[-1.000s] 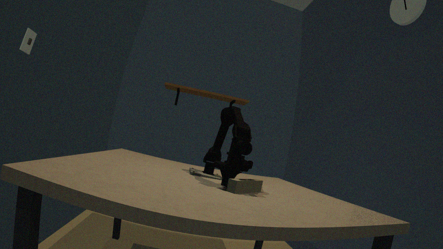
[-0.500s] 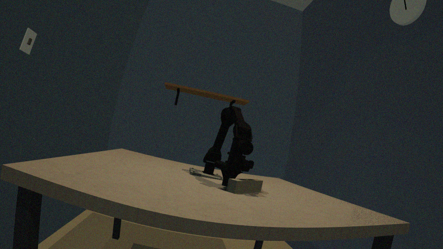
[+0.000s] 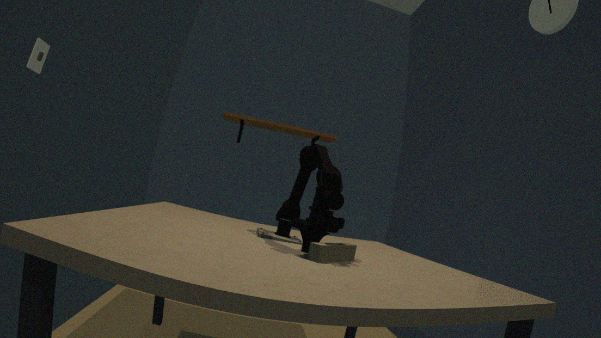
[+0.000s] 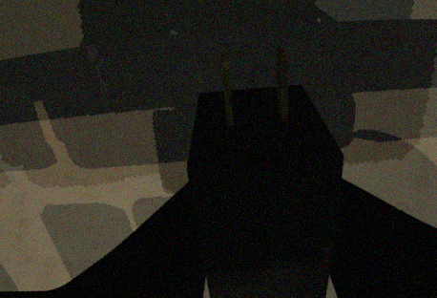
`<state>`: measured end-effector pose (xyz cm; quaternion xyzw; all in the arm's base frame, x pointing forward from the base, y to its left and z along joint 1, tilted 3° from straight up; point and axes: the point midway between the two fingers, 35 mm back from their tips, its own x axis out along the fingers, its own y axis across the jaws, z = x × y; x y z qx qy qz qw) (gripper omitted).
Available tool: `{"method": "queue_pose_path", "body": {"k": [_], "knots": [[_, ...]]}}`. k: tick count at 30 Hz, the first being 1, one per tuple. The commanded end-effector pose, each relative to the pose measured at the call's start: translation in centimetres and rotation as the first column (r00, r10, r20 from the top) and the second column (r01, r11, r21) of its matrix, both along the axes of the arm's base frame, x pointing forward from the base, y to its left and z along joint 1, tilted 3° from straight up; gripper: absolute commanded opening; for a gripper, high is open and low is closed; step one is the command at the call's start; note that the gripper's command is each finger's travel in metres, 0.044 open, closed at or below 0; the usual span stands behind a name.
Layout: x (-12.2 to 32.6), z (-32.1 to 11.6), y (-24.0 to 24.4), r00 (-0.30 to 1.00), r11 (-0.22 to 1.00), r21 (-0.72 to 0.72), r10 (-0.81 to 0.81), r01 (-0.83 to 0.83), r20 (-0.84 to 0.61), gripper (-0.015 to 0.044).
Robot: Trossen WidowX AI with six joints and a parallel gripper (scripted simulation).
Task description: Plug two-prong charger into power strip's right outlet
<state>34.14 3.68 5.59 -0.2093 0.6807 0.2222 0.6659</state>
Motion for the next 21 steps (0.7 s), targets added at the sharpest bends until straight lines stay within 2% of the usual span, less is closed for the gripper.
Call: {"method": "queue_pose_path", "body": {"k": [1, 21], "knots": [[0.13, 0.15, 0.12, 1.0, 1.0, 0.005, -0.004, 0.004, 0.002, 0.0], [0.31, 0.19, 0.23, 1.0, 1.0, 0.005, -0.004, 0.004, 0.003, 0.0]]}}
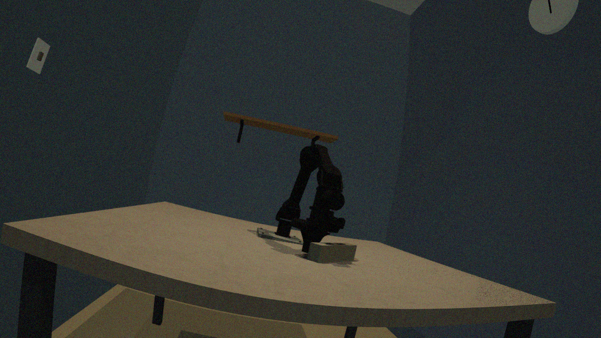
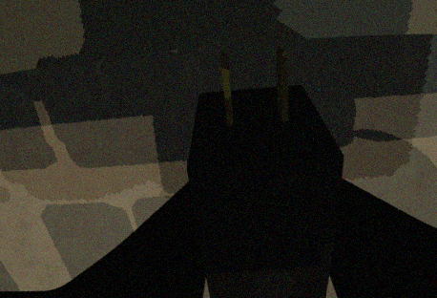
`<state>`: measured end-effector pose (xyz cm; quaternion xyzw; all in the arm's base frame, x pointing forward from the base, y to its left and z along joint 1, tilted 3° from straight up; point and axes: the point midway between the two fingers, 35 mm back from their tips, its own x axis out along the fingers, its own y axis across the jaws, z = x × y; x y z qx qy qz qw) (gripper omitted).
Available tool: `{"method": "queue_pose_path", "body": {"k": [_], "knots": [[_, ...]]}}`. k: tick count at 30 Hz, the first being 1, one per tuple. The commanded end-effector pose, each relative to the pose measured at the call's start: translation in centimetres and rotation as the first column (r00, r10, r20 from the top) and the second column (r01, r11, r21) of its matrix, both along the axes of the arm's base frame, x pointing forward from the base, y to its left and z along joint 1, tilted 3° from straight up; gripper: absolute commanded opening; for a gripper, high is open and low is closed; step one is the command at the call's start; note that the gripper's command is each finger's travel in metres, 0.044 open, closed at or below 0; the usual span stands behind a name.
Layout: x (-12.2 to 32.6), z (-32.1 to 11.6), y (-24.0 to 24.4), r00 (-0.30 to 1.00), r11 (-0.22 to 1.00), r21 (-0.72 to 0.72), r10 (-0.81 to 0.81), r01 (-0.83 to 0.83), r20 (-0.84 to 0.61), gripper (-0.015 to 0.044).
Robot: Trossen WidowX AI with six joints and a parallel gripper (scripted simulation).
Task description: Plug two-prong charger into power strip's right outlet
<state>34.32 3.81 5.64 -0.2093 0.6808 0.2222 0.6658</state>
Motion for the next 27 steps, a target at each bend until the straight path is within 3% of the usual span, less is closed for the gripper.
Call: {"method": "queue_pose_path", "body": {"k": [1, 27], "knots": [[0.14, 0.15, 0.11, 1.0, 1.0, 0.005, -0.004, 0.004, 0.003, 0.0], [0.37, 0.17, 0.28, 1.0, 1.0, 0.005, -0.004, 0.004, 0.003, 0.0]]}}
